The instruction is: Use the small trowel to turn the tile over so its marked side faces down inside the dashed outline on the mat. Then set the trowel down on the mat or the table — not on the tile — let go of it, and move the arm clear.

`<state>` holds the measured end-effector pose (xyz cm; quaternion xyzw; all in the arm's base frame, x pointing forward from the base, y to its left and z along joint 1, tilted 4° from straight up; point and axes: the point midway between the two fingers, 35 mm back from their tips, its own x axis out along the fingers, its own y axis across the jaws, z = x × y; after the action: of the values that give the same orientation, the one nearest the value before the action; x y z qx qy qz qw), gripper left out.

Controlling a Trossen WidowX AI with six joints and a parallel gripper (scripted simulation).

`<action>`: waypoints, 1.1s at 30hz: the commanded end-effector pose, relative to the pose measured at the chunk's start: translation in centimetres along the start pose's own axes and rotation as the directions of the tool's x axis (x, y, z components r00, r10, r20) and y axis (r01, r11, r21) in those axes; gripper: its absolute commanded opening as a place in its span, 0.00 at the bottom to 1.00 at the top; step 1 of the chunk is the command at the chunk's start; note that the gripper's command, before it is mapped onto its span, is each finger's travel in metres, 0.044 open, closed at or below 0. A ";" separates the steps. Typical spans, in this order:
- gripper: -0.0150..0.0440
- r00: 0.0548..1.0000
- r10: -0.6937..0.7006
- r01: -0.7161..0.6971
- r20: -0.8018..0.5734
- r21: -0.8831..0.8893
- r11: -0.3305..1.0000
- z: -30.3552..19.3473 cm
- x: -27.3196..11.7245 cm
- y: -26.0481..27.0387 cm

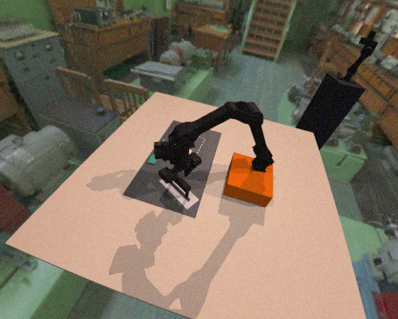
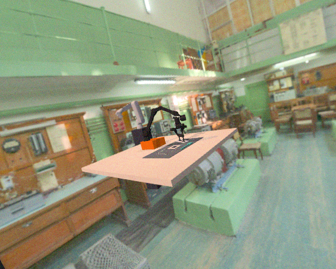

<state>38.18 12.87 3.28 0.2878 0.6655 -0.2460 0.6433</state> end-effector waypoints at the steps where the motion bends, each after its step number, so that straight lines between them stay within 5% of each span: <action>1: 0.71 1.000 0.026 -0.026 0.013 0.013 1.000 0.1 -3.3 0.2; 33: 0.71 1.000 0.026 -0.025 0.013 -0.051 0.998 -0.4 -0.5 0.8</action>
<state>38.73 13.72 5.05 0.2829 0.6574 -0.2183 0.6634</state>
